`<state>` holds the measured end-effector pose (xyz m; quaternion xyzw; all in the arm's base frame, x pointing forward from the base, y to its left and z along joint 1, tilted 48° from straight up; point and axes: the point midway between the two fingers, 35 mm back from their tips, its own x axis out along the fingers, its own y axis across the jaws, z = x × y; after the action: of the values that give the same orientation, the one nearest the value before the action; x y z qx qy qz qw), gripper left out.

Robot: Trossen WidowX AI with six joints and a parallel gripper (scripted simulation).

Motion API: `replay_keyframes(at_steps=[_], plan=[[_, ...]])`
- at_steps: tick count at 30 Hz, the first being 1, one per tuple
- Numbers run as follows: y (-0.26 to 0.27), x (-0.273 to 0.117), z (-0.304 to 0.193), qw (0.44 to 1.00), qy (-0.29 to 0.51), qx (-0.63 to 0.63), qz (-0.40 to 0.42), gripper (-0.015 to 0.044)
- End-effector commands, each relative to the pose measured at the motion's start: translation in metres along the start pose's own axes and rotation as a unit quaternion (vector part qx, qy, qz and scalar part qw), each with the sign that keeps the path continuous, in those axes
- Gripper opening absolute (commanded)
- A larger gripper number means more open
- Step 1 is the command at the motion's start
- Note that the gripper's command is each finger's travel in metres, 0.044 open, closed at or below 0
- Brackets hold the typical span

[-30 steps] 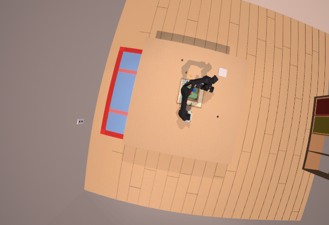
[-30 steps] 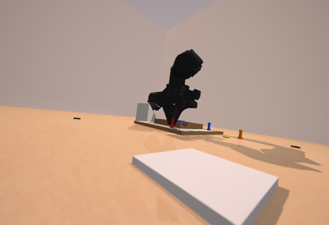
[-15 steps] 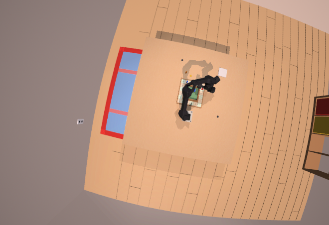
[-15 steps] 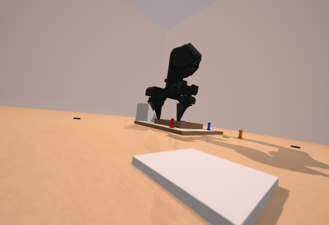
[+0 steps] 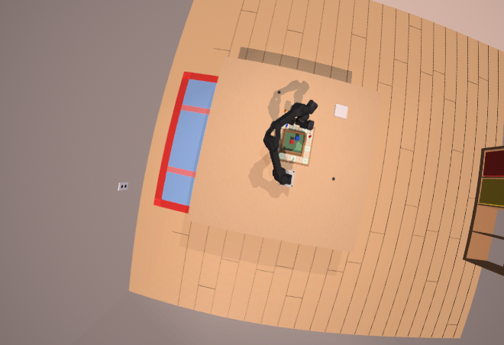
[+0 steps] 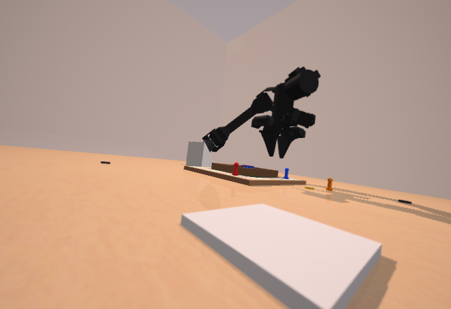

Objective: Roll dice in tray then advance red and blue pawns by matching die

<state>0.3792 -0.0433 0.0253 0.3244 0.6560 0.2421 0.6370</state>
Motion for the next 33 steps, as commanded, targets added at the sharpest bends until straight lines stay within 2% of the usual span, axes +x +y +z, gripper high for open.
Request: replay_keyframes(at_steps=[1,10,33], plan=[[0.051,-0.004,0.001,1.0,-0.003,-0.009,0.005,0.02],[0.058,-0.002,0.001,1.0,-0.003,-0.011,0.006,0.02],[0.06,0.04,0.001,1.0,-0.003,-0.011,0.006,0.02]])
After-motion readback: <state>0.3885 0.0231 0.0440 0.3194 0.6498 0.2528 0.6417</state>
